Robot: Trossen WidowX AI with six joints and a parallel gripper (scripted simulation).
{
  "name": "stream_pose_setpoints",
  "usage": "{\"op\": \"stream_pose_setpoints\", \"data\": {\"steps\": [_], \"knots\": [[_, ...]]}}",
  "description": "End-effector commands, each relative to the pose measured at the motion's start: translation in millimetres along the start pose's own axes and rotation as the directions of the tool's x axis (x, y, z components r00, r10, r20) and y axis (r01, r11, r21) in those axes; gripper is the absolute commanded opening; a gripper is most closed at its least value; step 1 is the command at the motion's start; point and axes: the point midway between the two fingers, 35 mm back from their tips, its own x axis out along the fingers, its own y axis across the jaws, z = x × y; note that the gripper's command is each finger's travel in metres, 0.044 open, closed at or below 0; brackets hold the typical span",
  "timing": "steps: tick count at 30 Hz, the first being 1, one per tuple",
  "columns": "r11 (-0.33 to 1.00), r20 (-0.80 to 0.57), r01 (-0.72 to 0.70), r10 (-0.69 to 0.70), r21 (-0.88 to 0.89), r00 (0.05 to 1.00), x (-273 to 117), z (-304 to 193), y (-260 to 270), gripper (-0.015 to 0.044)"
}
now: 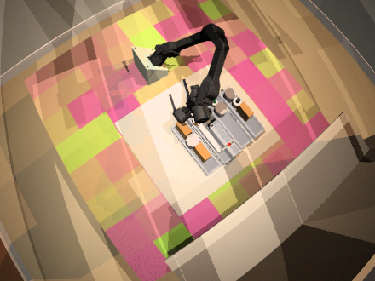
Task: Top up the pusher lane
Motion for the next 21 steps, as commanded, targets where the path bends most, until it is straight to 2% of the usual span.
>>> {"op": "stream_pose_setpoints", "data": {"steps": [1,21], "knots": [[1.000,0.024,0.000,0.000,-0.011,1.000,-4.4,10.8,1.1,0.0000],[1.000,0.025,0.000,0.000,-0.012,1.000,-6.9,18.2,1.8,0.0000]]}}
